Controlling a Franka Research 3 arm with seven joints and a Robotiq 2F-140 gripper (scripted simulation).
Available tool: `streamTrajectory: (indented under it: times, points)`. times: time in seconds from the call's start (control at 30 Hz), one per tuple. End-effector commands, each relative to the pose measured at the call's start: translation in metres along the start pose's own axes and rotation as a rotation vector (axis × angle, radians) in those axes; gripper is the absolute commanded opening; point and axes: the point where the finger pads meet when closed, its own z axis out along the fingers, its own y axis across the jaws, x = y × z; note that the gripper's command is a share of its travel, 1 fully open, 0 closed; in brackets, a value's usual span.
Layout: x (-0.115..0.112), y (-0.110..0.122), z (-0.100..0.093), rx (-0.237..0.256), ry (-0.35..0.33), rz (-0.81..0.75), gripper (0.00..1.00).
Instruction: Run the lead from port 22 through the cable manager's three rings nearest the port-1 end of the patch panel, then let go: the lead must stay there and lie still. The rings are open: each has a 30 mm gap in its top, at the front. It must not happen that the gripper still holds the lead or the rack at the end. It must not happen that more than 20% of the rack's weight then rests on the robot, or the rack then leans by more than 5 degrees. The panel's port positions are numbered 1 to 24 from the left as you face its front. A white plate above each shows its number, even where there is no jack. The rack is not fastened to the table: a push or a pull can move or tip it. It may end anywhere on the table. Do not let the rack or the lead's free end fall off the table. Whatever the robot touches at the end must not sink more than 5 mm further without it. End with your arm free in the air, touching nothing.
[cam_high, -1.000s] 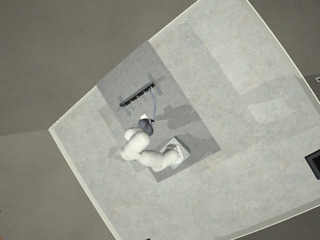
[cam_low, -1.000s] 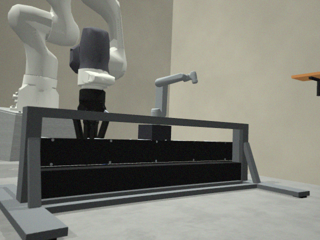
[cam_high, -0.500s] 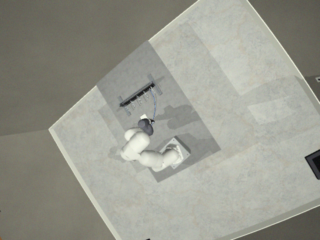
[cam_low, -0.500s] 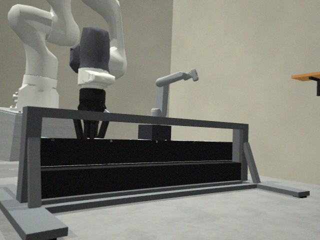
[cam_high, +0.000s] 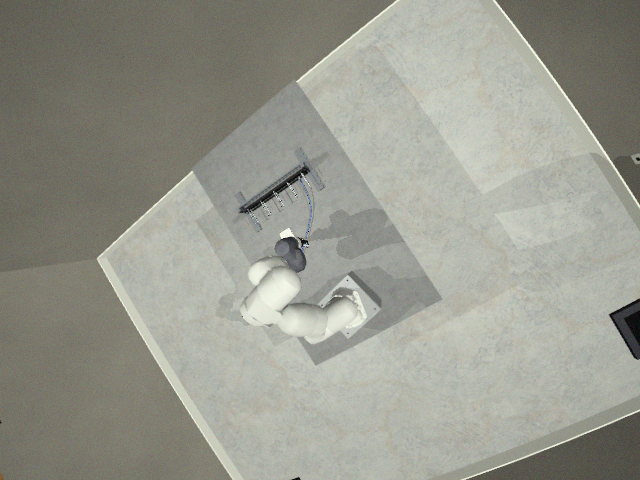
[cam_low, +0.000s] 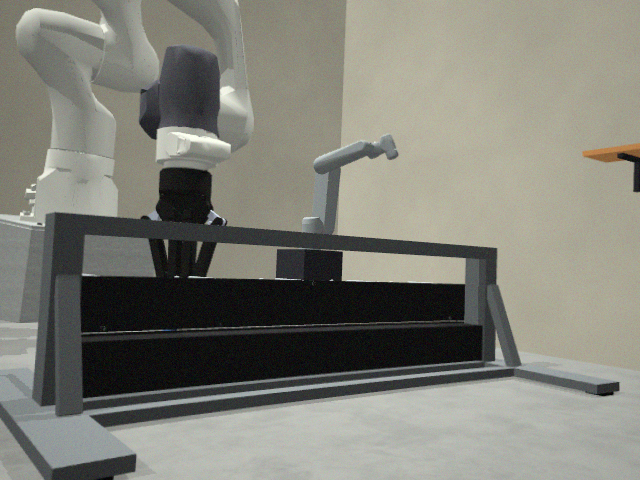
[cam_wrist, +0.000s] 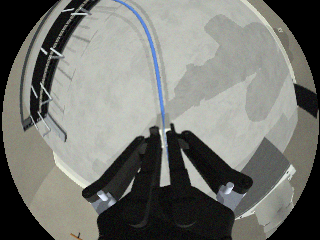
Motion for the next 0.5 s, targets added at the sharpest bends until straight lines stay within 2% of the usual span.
streamTrajectory:
  times: [0.0,0.47]
  points:
    - [-0.002,0.001,-0.004,-0.004,-0.005,-0.002,0.00]
    - [-0.002,0.001,-0.018,-0.004,-0.005,-0.003,0.00]
